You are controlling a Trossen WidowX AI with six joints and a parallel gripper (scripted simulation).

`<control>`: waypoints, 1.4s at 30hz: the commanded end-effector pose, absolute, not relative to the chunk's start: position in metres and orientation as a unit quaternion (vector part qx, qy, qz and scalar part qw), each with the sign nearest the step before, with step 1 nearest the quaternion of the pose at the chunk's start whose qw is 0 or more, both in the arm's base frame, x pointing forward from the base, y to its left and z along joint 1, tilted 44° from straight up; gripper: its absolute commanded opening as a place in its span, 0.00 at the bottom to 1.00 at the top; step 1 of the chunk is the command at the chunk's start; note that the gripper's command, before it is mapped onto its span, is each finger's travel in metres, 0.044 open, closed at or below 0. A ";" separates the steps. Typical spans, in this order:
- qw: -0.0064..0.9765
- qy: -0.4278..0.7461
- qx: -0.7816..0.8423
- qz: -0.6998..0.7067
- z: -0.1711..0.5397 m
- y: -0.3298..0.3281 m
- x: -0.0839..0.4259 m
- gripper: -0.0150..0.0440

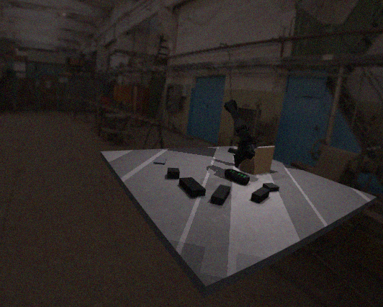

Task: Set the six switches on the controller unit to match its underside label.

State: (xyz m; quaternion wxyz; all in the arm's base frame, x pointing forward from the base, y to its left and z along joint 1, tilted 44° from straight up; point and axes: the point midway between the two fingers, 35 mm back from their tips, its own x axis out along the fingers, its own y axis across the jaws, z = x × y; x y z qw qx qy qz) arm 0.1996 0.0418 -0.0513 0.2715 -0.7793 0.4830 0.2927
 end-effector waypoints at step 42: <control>0.179 0.604 -0.729 0.269 -0.109 0.151 0.234 1.00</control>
